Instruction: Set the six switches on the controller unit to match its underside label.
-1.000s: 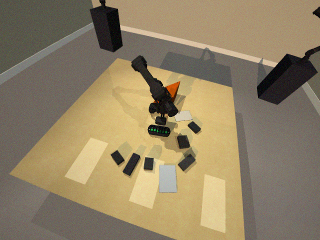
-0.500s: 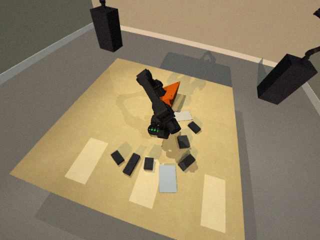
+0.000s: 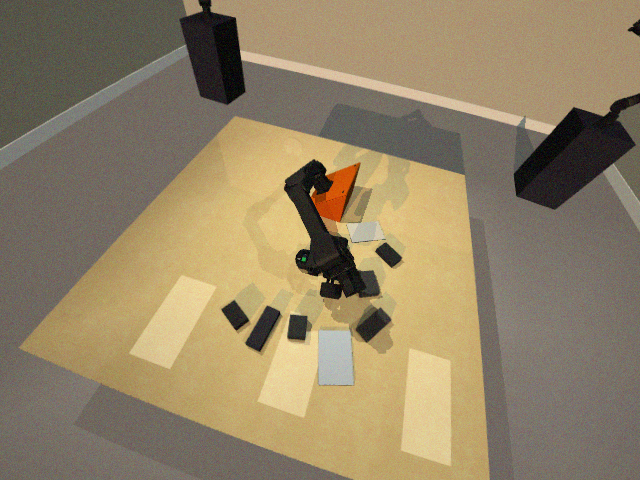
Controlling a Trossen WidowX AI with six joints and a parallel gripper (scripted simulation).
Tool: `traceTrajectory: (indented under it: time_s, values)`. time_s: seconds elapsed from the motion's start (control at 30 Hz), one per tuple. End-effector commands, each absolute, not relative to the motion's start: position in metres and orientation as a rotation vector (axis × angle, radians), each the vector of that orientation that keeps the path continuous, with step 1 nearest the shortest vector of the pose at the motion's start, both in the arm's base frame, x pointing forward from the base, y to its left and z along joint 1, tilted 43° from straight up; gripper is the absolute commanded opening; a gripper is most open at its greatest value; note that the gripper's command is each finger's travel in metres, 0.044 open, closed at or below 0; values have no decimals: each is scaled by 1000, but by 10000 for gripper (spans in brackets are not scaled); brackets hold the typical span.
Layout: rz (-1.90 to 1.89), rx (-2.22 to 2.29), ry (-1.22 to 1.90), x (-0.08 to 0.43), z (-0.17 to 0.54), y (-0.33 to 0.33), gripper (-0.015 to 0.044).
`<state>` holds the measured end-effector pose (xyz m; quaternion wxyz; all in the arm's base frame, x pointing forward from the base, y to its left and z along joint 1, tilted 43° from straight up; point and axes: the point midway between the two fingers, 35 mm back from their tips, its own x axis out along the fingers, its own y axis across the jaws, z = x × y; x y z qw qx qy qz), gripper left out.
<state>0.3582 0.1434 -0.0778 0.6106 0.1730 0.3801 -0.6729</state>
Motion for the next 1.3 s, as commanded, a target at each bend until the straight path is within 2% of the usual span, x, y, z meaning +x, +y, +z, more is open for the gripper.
traceTrajectory:
  time_s: [0.0, 1.27]
  values:
    - [-1555, 401, 882, 360, -81, 142, 0]
    - [-1589, 382, 884, 363, -114, 112, 0]
